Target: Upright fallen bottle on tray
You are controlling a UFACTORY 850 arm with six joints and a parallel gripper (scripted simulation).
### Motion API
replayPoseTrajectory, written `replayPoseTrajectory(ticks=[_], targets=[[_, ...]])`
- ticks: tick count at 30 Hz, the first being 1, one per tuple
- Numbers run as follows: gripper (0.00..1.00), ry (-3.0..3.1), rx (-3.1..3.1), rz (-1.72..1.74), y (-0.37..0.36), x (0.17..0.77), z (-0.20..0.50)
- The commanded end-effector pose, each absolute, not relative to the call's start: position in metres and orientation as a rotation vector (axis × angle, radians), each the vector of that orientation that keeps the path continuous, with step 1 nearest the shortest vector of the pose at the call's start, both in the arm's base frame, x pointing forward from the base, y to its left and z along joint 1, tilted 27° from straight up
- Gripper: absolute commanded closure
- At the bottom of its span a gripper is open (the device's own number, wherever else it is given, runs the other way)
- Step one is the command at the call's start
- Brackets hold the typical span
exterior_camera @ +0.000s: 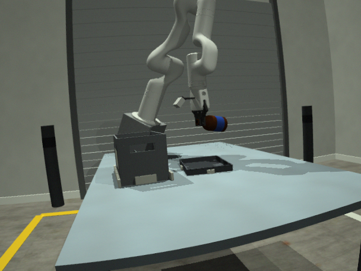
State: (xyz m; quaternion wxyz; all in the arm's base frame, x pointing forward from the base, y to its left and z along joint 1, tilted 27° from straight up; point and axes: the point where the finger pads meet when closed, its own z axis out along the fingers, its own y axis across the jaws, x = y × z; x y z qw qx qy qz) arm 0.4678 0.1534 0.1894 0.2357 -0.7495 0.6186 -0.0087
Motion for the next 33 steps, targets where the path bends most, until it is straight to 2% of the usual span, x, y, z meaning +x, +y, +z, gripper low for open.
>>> replayPoseTrajectory(ticks=[1,33], targets=[[1.00,1.694,-2.057,-0.026,0.1534,0.4683,0.1901],[1.00,1.416,-2.263,-0.110,0.1534,0.4683,0.1901]])
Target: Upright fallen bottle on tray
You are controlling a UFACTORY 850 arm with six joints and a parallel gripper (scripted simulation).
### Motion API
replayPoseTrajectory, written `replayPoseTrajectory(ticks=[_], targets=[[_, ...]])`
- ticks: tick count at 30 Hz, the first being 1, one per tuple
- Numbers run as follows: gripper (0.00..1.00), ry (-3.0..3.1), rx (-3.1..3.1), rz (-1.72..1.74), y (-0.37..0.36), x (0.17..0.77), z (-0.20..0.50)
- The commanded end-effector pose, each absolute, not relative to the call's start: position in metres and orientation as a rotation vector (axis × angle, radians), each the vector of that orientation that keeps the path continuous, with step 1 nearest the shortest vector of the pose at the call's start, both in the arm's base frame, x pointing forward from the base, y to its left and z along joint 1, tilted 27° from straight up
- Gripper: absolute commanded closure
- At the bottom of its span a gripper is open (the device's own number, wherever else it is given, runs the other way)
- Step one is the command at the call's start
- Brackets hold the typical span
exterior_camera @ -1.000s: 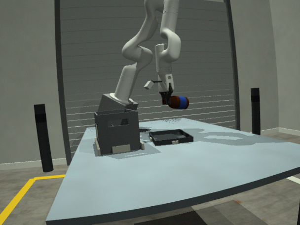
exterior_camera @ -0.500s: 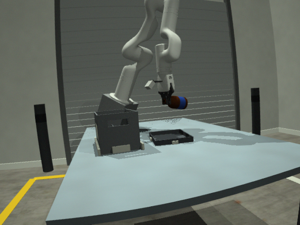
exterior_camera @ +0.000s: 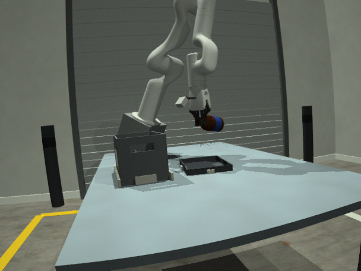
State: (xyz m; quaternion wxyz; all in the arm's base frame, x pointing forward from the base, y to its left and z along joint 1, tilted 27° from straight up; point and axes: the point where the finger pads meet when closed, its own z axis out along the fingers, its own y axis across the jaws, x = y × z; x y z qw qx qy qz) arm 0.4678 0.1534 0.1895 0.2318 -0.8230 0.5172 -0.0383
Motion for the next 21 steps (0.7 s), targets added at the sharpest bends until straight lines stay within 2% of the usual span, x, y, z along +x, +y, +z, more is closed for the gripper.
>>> replayPoseTrajectory(ticks=[1,21], targets=[[1.00,1.416,-2.263,-0.110,0.1534,0.4683,0.1901],[1.00,1.338,-2.312,-0.132,0.1534,0.4683,0.1901]])
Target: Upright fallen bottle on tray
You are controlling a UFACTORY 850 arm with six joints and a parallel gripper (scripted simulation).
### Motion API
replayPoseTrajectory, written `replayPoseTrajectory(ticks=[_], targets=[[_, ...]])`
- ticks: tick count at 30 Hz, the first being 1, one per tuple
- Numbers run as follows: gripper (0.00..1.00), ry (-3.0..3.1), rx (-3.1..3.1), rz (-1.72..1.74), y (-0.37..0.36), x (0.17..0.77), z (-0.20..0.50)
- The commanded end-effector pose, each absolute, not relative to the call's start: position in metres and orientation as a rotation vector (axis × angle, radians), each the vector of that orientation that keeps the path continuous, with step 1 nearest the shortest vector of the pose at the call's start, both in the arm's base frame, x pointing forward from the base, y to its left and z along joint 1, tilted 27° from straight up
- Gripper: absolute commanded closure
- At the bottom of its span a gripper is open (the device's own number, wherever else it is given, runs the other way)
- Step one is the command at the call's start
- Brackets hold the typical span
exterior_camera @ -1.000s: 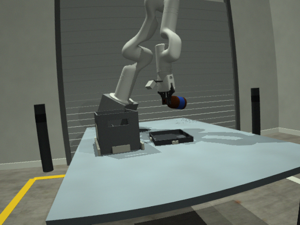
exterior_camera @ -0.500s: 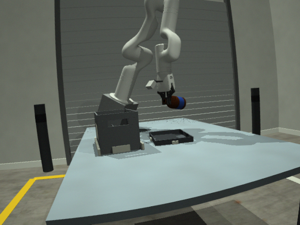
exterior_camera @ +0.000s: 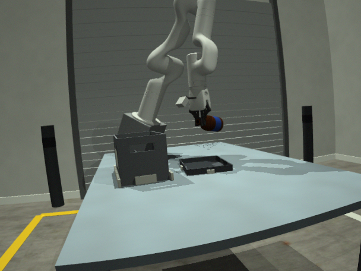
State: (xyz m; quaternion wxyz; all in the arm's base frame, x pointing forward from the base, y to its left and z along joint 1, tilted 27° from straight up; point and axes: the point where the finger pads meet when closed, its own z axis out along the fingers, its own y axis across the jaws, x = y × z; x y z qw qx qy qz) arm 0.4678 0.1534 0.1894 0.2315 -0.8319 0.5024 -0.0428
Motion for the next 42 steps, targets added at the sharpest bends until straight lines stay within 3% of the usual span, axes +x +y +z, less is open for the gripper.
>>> replayPoseTrajectory(ticks=[1,42], targets=[[1.00,1.322,-2.322,-0.136,0.1534,0.4683,0.1901],[1.00,1.098,-2.444,-0.197,0.1534,0.4683,0.1901]])
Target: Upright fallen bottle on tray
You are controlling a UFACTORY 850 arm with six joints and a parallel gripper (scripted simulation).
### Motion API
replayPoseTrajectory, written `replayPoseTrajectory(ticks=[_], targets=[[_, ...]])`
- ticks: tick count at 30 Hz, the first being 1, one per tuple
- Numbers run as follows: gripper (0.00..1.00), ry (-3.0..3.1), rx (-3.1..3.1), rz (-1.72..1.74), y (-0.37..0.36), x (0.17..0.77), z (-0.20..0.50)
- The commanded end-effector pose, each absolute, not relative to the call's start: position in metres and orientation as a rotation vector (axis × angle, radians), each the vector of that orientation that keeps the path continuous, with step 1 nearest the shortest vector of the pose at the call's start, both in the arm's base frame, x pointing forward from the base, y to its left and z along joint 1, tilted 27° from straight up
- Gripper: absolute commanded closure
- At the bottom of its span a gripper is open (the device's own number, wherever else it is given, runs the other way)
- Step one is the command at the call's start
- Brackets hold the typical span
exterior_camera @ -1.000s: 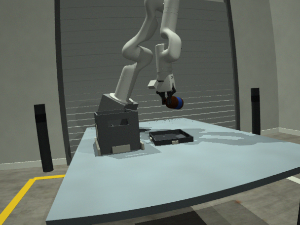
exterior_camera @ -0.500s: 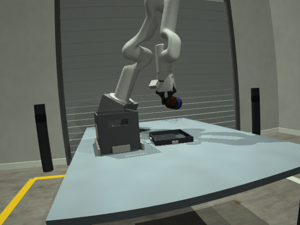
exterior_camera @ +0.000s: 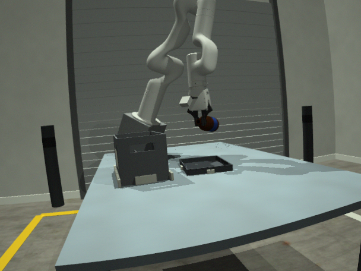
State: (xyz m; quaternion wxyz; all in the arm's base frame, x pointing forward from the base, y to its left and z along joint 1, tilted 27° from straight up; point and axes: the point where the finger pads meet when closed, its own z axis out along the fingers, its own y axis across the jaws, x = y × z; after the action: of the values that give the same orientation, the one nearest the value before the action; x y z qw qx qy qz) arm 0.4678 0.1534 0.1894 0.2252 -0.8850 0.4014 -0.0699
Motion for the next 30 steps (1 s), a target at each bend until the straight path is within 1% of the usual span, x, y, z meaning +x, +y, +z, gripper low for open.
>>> replayPoseTrajectory(ticks=[1,30], targets=[[1.00,1.093,-2.447,-0.198,0.1534,0.4683,0.1901],[1.00,0.992,-2.495,-0.224,0.1534,0.4683,0.1901]])
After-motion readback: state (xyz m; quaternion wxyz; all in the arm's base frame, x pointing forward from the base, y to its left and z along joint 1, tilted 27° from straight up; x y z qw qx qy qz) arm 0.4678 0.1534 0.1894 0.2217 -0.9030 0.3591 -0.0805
